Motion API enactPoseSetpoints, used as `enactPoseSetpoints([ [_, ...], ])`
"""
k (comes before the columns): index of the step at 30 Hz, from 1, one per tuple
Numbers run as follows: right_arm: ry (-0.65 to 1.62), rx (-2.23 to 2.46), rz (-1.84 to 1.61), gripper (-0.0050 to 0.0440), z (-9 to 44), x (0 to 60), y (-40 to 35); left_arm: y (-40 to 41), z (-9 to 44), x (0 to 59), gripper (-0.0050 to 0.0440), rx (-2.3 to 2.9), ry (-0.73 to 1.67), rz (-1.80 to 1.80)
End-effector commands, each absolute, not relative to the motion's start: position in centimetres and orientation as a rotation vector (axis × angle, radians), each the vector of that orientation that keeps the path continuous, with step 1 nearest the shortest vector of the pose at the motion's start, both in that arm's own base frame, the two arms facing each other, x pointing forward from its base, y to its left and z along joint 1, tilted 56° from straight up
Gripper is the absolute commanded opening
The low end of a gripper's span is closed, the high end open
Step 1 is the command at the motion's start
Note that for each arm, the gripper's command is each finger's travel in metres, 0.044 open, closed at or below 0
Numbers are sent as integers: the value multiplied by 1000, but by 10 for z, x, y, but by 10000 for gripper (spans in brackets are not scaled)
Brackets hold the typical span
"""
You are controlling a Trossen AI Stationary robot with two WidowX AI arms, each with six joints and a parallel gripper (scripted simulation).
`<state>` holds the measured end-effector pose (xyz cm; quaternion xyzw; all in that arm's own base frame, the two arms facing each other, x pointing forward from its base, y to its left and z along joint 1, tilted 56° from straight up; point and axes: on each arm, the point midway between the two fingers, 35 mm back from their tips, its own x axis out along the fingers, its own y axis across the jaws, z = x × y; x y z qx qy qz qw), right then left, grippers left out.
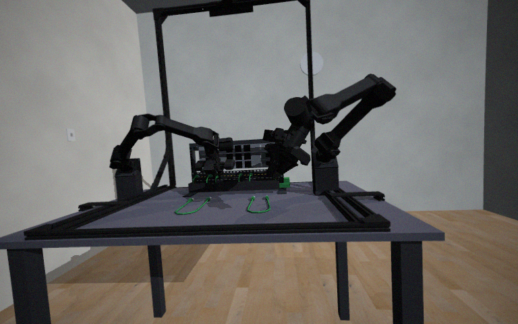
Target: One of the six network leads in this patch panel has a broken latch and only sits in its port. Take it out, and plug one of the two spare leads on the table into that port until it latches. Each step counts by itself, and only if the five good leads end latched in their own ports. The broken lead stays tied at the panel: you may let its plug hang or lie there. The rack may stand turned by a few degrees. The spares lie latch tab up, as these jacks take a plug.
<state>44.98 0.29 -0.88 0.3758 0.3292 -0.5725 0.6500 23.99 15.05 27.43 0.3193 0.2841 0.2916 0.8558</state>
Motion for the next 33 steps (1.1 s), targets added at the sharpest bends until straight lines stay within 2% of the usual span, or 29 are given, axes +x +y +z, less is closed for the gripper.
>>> enactPoseSetpoints([
  [1,748,854,-1301,55,-9,450,3,122,248,224,176,533,598,713],
  [16,748,854,-1301,55,-9,450,3,122,248,224,176,533,598,713],
  [17,748,854,-1301,55,-9,450,3,93,220,204,176,340,594,872],
  [33,748,854,-1301,55,-9,450,3,93,220,204,176,340,594,872],
])
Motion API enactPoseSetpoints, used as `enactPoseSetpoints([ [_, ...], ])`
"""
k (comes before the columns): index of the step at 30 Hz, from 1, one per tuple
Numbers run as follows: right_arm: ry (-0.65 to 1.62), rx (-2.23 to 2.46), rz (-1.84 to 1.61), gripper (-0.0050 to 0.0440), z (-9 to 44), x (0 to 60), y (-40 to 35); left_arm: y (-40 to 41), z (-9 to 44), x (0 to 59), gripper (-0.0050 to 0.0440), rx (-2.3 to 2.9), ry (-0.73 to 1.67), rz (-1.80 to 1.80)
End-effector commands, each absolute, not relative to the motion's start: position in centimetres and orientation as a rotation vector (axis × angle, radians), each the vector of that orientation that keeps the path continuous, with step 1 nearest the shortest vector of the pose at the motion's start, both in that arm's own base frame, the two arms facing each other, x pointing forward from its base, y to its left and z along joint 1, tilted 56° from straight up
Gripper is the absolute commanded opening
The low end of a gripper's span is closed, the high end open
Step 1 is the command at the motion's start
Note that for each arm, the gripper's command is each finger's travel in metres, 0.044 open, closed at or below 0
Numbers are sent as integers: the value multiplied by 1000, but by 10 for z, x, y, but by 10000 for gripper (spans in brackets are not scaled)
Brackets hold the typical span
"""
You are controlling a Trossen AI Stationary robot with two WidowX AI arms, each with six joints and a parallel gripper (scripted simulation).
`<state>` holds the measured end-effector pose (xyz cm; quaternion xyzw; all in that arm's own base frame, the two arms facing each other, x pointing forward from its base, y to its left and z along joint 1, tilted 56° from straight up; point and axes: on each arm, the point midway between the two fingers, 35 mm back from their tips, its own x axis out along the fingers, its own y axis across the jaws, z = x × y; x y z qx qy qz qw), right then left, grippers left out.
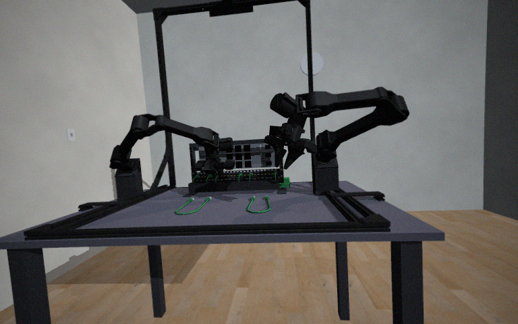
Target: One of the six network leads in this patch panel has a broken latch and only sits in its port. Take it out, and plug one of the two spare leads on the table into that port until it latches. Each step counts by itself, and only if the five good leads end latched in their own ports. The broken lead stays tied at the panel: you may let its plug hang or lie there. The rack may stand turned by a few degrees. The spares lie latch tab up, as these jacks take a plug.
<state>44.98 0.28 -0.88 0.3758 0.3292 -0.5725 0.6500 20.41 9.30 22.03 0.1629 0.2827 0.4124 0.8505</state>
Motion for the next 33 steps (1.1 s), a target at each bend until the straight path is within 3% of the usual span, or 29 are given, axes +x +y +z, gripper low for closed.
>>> enactPoseSetpoints([
  [1,748,854,-1301,55,-9,450,3,64,193,183,176,139,583,1023],
  [33,748,854,-1301,55,-9,450,3,36,165,162,176,-68,568,1168],
])
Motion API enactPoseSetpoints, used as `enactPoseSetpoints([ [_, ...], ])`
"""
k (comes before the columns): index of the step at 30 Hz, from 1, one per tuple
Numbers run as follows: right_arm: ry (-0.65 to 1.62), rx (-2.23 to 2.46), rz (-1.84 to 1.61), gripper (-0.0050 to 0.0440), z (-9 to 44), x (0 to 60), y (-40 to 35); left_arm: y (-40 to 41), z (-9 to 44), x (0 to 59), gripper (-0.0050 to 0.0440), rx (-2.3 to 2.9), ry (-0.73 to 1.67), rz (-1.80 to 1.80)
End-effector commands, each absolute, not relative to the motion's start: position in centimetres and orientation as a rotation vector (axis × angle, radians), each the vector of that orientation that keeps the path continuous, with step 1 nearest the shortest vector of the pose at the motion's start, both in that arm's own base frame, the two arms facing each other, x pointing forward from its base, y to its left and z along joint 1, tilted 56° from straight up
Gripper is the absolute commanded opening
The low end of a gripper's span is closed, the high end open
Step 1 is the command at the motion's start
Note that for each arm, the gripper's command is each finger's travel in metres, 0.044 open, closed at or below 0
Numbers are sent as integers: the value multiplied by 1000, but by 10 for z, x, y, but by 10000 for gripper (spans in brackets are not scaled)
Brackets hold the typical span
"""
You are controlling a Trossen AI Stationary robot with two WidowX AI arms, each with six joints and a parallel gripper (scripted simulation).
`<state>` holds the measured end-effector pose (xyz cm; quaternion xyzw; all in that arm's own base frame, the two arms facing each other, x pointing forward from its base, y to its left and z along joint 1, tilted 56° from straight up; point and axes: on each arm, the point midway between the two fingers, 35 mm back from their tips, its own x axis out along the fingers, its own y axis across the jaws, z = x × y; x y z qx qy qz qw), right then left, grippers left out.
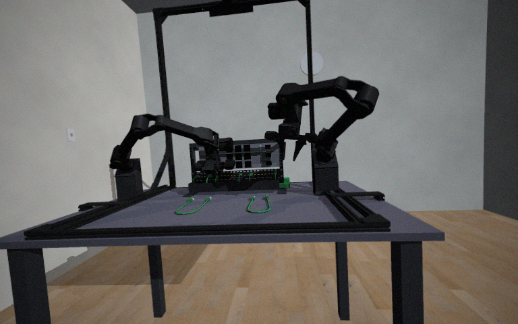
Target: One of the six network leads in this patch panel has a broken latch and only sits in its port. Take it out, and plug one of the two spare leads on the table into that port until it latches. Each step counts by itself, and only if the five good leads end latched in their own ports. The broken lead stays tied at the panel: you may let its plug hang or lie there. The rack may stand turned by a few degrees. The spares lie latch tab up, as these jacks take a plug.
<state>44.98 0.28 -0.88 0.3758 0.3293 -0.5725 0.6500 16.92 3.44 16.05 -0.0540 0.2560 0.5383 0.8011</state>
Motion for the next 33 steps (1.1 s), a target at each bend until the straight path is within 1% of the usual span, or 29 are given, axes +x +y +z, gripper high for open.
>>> enactPoseSetpoints([
  [1,748,854,-1301,55,-9,450,3,36,165,162,176,-68,568,1168],
  [2,748,854,-1301,55,-9,450,3,4,135,142,176,-313,533,1315],
  [33,748,854,-1301,55,-9,450,3,4,135,142,176,-313,533,1314],
])
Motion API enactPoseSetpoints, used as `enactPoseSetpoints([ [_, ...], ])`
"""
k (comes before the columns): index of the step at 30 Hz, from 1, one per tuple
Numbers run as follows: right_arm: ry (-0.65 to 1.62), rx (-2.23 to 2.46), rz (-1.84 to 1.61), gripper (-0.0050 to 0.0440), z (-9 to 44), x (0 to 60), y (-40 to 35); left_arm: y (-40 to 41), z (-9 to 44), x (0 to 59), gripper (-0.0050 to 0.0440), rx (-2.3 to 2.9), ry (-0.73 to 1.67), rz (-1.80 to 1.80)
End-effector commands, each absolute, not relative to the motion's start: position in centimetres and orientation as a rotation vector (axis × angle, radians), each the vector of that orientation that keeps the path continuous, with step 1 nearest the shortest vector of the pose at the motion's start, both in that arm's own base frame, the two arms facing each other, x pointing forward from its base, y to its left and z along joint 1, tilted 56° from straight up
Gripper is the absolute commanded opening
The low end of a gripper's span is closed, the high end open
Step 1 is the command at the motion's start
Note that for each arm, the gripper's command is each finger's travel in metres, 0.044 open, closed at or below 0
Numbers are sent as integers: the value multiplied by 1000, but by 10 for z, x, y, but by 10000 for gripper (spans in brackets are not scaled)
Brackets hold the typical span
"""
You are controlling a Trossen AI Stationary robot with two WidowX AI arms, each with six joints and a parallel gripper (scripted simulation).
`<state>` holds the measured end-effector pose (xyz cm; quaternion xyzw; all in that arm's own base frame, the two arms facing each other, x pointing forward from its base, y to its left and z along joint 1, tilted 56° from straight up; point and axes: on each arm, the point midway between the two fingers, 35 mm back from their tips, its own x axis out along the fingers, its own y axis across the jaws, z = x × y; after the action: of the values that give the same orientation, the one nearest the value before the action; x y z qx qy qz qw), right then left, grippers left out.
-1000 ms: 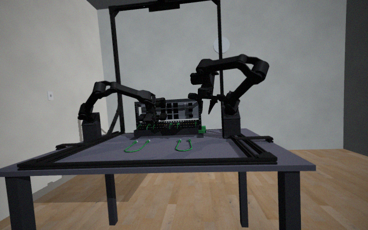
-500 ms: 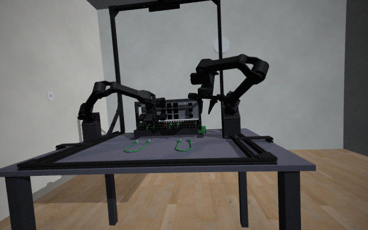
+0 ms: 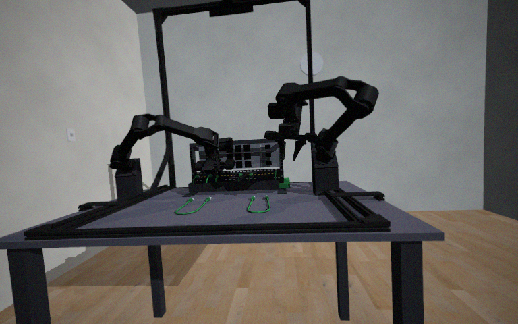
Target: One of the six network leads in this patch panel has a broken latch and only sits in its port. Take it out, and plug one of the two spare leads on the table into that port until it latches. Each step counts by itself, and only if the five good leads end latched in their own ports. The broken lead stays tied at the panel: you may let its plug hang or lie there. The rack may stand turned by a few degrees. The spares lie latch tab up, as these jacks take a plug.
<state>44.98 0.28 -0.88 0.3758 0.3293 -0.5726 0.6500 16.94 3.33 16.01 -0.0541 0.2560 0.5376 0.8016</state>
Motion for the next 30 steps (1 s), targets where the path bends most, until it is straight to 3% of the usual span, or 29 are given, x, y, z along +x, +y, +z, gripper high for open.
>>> enactPoseSetpoints([
  [1,748,854,-1301,55,-9,450,3,4,135,142,176,-313,533,1314],
  [19,748,854,-1301,55,-9,450,3,4,135,142,176,-313,533,1314],
  [20,748,854,-1301,55,28,447,-13,33,160,169,176,-116,549,1152],
  [30,748,854,-1301,55,28,447,-13,33,160,169,176,-116,549,1152],
])
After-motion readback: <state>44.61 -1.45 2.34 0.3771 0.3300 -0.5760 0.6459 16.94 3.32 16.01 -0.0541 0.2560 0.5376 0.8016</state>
